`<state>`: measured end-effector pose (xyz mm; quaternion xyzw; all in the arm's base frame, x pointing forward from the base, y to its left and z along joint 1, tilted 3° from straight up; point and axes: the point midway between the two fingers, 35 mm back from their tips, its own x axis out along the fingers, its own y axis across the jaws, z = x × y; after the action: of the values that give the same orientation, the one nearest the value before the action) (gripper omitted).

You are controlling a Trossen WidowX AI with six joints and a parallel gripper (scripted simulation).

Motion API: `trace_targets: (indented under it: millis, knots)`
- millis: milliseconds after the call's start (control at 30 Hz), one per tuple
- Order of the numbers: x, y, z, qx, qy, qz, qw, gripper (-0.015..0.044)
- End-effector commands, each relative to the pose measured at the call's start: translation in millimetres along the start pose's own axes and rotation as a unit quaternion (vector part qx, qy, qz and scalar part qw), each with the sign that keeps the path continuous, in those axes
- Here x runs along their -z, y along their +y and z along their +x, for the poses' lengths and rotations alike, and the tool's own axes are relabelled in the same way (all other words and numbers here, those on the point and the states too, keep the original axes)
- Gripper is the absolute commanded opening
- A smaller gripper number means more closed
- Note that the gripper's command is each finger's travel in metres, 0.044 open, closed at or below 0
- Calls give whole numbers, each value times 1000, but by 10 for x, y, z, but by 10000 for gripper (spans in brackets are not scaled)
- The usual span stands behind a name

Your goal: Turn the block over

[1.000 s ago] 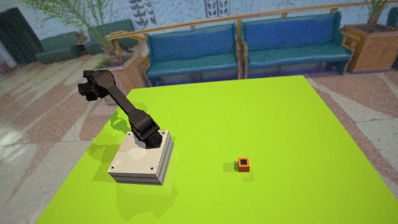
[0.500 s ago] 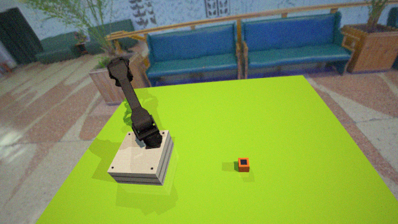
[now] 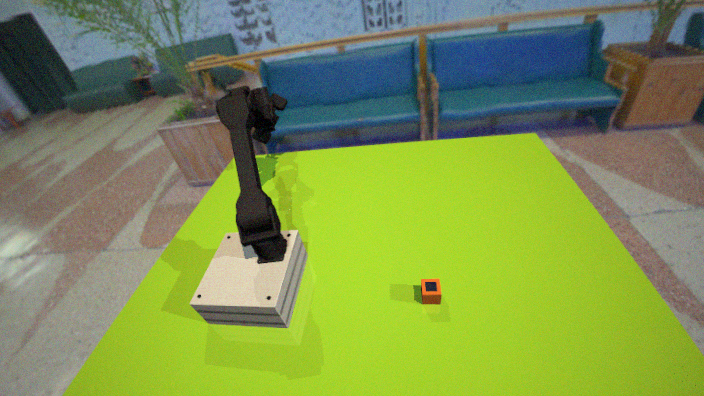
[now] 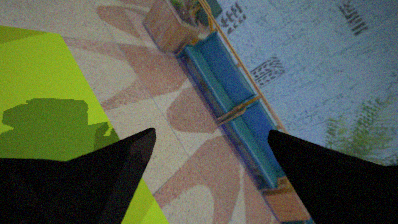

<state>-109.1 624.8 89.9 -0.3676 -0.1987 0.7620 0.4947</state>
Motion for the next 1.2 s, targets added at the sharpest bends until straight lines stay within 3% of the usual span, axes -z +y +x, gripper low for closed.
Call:
trace_targets:
  millis: [0,233,533,933,1167]
  knots:
    - [645,-332,-164,7,70,53,996,440]
    - [1530,-750,-532,22,159,134,978,440]
    - [2583,-1226,-1281,69,269,249,928,440]
    - [3743,-1529,-2636,128,389,368,835,440]
    - [4274,-1488,-3544,166,445,456,753,440]
